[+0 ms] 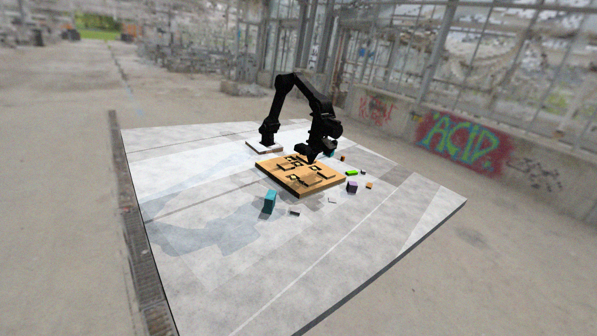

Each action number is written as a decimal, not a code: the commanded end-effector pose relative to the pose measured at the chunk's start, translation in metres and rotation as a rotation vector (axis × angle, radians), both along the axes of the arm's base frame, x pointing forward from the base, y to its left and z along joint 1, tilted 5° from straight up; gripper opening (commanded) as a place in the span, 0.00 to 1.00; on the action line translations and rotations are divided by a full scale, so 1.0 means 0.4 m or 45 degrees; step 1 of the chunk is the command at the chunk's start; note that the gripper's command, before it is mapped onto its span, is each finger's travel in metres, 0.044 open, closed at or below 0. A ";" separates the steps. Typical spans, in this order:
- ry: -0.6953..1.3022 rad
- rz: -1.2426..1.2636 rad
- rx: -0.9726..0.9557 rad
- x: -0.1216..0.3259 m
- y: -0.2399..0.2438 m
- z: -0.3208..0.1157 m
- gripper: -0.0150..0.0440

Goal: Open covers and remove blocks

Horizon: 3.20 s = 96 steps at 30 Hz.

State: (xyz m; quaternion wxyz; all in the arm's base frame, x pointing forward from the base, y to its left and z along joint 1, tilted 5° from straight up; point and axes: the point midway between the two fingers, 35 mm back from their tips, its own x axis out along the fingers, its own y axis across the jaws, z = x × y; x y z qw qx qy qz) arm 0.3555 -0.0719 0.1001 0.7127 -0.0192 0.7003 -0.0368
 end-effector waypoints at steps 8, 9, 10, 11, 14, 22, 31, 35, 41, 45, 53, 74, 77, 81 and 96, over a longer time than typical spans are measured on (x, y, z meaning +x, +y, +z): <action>0.013 0.287 -0.008 -0.131 0.055 0.034 0.25; 0.015 0.314 -0.009 -0.145 0.060 0.035 0.25; 0.018 0.340 -0.009 -0.158 0.065 0.035 0.25; 0.020 0.366 -0.010 -0.172 0.070 0.036 0.25; 0.027 0.445 -0.011 -0.213 0.083 0.035 0.25; 0.046 0.655 -0.014 -0.324 0.114 0.020 0.25; 0.059 0.798 -0.017 -0.397 0.126 -0.002 0.25; 0.059 0.798 -0.017 -0.395 0.124 -0.027 0.25; 0.059 0.798 -0.017 -0.393 0.116 -0.096 0.25; 0.069 0.927 -0.020 -0.394 0.114 -0.109 0.25; 0.110 1.430 -0.029 -0.394 0.113 -0.117 0.25; 0.222 2.791 -0.053 -0.394 0.108 -0.154 0.25; 0.222 2.791 -0.053 -0.392 0.110 -0.156 0.25; 0.222 2.791 -0.053 -0.386 0.117 -0.160 0.25; 0.222 2.797 -0.053 -0.383 0.122 -0.151 0.25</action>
